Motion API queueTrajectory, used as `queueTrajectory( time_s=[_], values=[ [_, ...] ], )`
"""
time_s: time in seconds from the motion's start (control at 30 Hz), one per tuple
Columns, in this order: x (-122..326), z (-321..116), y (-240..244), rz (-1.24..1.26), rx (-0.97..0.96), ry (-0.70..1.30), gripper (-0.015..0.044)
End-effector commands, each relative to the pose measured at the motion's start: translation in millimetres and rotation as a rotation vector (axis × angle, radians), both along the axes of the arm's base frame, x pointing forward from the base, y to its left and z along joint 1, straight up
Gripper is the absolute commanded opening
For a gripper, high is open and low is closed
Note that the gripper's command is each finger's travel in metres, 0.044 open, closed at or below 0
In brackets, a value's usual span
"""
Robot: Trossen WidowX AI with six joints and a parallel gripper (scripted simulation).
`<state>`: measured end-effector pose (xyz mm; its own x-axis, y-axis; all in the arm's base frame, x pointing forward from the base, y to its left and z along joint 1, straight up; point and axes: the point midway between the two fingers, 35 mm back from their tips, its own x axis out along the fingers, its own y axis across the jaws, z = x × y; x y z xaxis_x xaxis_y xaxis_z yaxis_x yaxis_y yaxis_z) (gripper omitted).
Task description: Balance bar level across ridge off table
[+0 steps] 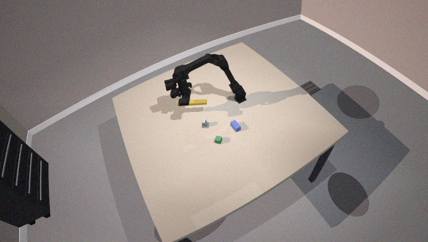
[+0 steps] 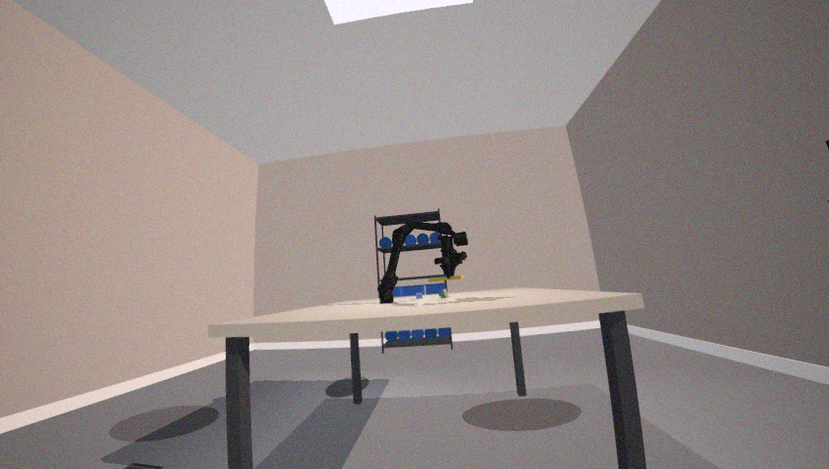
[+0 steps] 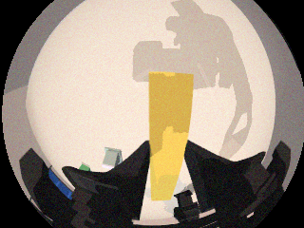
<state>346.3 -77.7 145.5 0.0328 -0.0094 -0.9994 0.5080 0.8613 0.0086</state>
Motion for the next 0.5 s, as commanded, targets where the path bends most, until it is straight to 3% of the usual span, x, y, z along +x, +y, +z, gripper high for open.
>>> queueTrajectory(
  time_s=[0.0, 0.47],
  values=[
    [1, 1, 15, -0.011, 0.003, -0.004, 0.0],
    [1, 1, 71, -0.035, 0.01, -0.004, 0.0]
  ],
)
